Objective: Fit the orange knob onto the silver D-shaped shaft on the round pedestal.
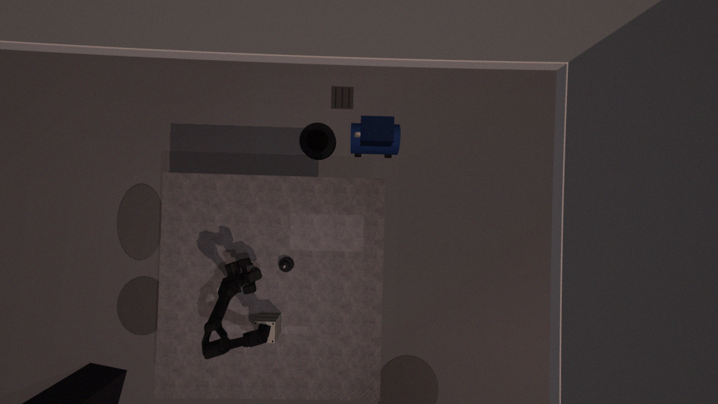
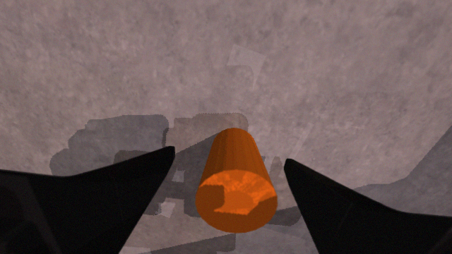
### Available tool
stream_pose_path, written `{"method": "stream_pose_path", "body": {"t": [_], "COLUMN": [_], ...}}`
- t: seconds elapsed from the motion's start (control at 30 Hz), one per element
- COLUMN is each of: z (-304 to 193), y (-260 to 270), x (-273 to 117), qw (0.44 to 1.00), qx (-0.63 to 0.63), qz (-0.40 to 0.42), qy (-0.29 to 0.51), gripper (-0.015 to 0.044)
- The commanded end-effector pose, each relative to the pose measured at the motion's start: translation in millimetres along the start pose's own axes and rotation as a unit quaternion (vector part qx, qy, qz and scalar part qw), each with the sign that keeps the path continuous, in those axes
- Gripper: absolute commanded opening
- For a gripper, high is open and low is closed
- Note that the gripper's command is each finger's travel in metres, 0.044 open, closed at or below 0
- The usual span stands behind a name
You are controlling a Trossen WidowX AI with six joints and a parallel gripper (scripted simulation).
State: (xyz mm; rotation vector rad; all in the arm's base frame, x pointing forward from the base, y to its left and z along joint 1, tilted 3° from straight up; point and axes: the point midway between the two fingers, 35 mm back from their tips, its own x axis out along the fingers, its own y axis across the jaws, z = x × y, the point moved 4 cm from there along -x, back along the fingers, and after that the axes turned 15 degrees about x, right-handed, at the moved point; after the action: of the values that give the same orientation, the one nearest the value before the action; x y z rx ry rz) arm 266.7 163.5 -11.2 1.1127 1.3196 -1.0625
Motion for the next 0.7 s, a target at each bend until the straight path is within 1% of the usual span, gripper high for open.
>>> {"method": "stream_pose_path", "body": {"t": [0.0, 0.03, 0.37, 0.57, 0.67], "z": [0.8, 0.8, 0.8, 0.8, 0.6], "y": [-3.0, -3.0, -3.0, -3.0, -2.5], "x": [8.1, 8.3, 8.3, 8.3, 6.5], "qw": [1.000, 1.000, 1.000, 1.000, 1.000], "qx": [0.003, 0.003, 0.003, 0.003, 0.003], "qz": [-0.005, -0.005, -0.005, -0.005, -0.005], "qy": [0.000, 0.000, 0.000, 0.000, 0.000], "gripper": [0.0440, 0.0440, 0.0177, 0.0138, 0.0059]}}
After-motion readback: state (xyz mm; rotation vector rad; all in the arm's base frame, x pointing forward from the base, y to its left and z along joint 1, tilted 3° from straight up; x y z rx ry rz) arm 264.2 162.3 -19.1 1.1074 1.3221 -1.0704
